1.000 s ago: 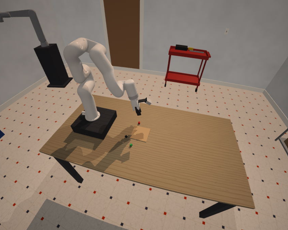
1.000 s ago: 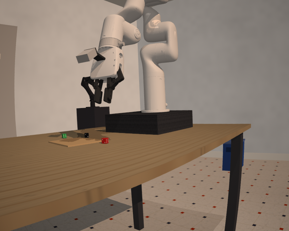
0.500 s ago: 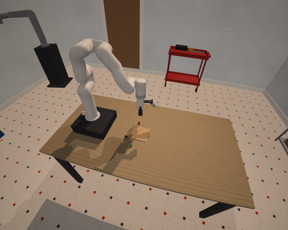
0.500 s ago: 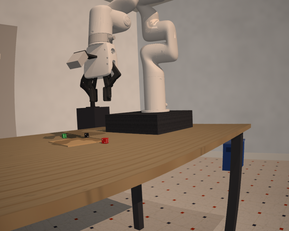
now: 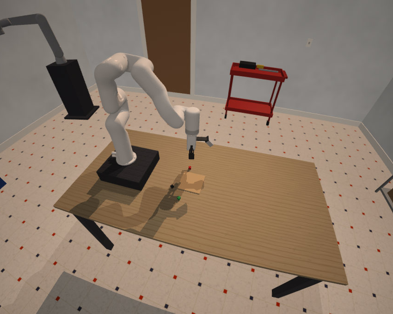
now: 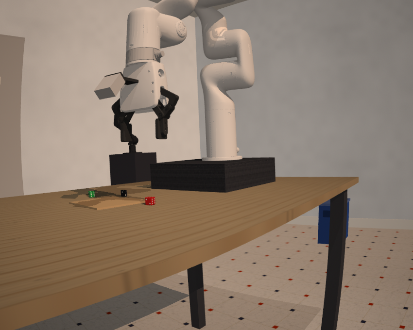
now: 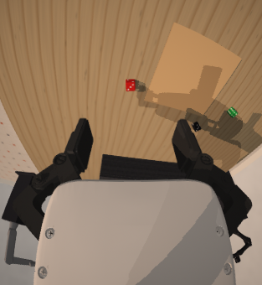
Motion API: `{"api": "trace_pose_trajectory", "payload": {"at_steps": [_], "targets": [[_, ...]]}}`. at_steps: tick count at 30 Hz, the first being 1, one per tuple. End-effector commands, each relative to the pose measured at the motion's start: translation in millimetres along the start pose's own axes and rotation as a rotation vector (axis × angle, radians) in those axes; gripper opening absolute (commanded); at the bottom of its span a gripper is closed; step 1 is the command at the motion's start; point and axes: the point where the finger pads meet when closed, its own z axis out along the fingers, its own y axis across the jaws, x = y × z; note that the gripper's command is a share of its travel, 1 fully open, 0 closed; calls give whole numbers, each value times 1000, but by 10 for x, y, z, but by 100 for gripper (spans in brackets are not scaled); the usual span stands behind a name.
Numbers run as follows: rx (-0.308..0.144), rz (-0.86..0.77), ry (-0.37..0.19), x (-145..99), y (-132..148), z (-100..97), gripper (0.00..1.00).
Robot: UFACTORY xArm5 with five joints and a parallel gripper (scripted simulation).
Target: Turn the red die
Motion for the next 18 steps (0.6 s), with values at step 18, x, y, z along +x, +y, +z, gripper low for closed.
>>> {"api": "trace_pose_trajectory", "payload": {"at_steps": [18], "targets": [[1,655,3,-36,1,196,100]]}}
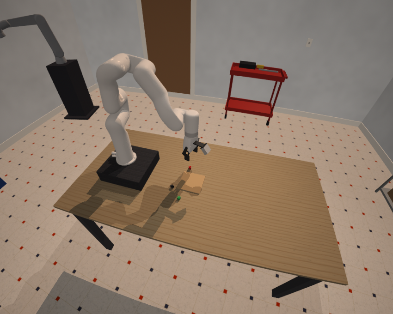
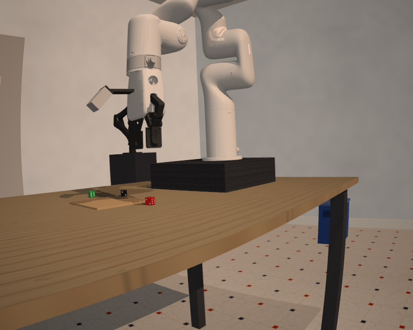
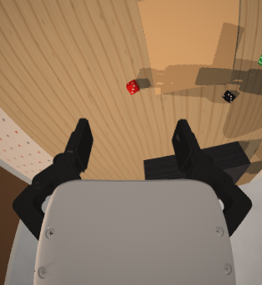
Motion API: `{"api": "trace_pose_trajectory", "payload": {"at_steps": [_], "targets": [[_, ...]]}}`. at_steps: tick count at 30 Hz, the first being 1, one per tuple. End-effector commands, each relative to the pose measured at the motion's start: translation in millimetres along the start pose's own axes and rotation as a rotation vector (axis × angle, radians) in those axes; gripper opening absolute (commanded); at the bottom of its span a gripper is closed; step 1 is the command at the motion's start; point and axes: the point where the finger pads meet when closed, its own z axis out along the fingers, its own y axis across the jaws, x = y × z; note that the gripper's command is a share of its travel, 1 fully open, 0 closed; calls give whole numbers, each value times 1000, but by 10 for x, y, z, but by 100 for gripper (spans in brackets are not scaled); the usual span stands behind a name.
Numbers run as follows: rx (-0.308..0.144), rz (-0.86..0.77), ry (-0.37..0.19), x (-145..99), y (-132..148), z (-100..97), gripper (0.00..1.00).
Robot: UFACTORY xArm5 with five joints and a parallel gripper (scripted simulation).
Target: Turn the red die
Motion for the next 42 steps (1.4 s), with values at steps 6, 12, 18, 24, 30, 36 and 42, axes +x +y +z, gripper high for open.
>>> {"api": "trace_pose_trajectory", "payload": {"at_steps": [6,12,18,24,30,36,42], "targets": [[3,312,4,-10,5,83,100],[3,513,3,-26,15,145,100],[4,732,3,-44,25,211,100],[4,852,3,-54,32,247,100],[4,1050,2,-72,42,305,100],[4,1068,2,-74,43,311,31],[4,1068,2,-74,43,311,31]]}}
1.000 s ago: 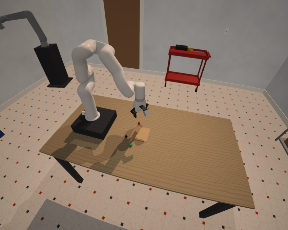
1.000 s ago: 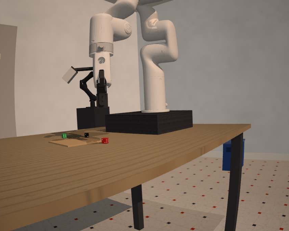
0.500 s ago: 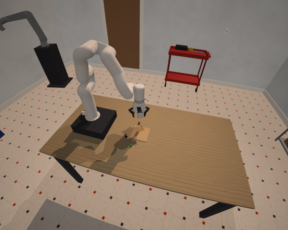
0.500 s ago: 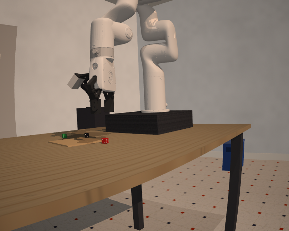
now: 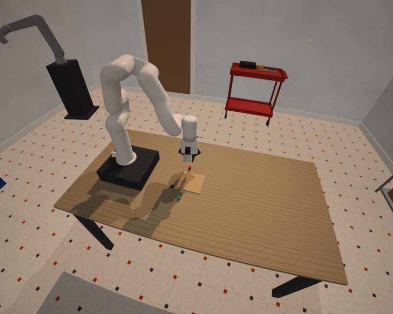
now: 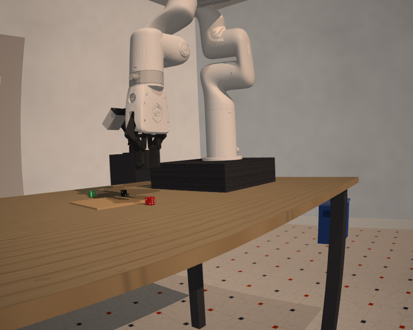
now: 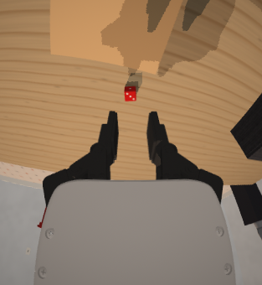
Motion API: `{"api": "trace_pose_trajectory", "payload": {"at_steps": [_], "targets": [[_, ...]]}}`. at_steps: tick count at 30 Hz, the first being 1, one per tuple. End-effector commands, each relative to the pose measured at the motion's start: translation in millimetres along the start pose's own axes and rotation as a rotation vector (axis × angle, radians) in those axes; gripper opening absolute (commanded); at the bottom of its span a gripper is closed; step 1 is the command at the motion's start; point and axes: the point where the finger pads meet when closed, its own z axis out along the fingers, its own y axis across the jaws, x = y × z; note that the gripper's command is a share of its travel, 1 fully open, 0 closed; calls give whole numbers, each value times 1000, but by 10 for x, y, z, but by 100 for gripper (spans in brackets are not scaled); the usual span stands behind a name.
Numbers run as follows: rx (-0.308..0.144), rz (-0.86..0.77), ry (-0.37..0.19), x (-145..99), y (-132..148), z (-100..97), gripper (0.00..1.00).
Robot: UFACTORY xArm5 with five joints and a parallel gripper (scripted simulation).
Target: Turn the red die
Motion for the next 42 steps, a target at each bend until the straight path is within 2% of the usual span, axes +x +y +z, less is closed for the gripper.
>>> {"api": "trace_pose_trajectory", "payload": {"at_steps": [1,42], "targets": [[3,1,0,0,-12,-9,31],[4,12,0,-3,-11,36,31]]}}
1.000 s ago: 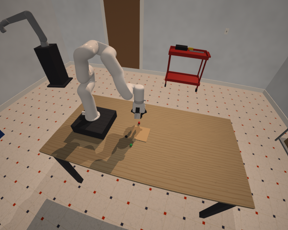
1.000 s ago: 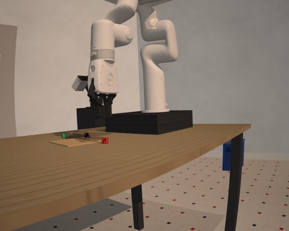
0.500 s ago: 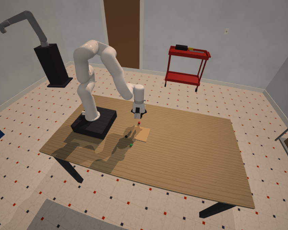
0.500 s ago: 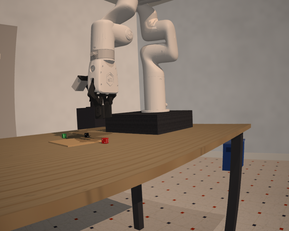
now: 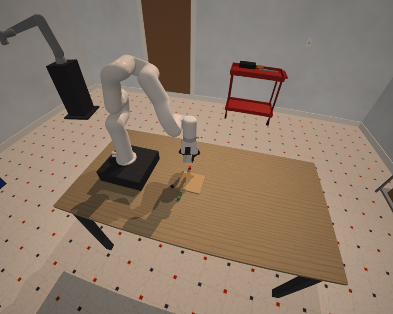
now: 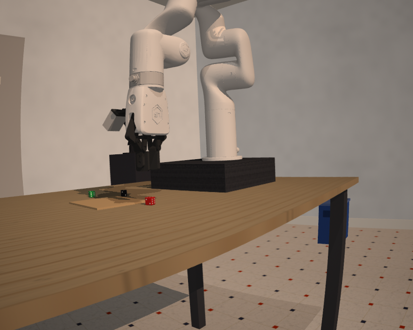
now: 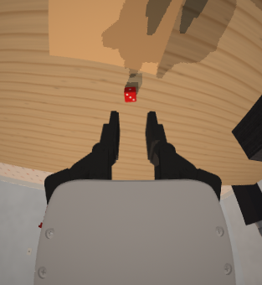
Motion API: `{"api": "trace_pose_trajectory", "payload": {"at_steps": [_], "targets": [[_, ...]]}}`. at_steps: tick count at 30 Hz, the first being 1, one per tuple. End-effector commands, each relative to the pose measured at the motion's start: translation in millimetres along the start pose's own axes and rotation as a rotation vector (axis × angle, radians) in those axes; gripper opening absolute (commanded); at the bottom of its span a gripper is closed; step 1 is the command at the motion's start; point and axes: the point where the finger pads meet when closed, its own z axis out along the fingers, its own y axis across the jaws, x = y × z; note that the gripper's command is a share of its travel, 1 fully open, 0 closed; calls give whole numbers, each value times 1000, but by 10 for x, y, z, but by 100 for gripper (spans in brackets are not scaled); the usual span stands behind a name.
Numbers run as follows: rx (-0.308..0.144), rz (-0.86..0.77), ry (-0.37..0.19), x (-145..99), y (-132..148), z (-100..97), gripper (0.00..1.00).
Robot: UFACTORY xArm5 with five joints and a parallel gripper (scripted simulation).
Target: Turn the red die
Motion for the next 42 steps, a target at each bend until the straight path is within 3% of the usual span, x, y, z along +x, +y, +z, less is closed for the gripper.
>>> {"api": "trace_pose_trajectory", "payload": {"at_steps": [1,42], "targets": [[4,7,0,-2,-12,18,31],[4,15,0,-20,-11,472,31]]}}
